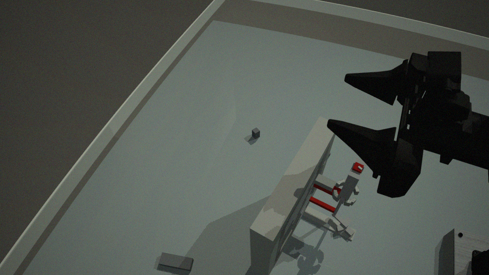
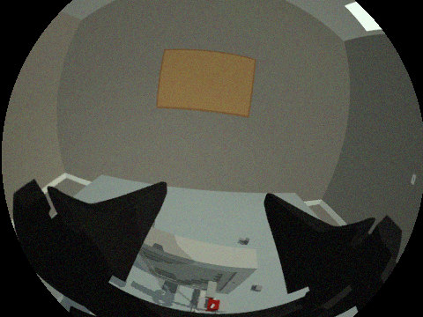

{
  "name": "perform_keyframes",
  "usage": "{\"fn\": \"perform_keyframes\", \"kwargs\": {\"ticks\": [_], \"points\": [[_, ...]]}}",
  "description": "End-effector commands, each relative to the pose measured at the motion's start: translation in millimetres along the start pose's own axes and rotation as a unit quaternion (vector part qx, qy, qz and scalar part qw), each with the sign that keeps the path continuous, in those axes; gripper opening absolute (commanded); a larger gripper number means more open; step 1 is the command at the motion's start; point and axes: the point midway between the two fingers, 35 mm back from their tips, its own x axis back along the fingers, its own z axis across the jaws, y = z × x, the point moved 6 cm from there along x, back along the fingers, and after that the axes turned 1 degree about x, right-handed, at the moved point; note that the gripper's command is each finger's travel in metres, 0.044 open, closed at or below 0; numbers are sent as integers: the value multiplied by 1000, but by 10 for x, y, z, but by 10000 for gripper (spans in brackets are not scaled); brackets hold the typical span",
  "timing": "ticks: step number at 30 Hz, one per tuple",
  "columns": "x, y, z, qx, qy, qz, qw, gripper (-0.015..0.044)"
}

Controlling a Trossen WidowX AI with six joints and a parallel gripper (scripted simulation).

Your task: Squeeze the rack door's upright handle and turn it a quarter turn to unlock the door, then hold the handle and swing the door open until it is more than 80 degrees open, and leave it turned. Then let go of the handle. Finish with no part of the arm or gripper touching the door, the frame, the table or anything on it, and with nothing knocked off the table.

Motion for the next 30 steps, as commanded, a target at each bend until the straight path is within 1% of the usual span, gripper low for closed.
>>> {"fn": "perform_keyframes", "kwargs": {"ticks": [1,4,17,30], "points": [[-4,-1,0,0,0,2,1000,374],[-62,-14,-4,-1,0,30,1000,299],[-312,-107,-31,-7,-1,188,982,299],[-439,-208,-64,-16,-4,341,940,299]]}}
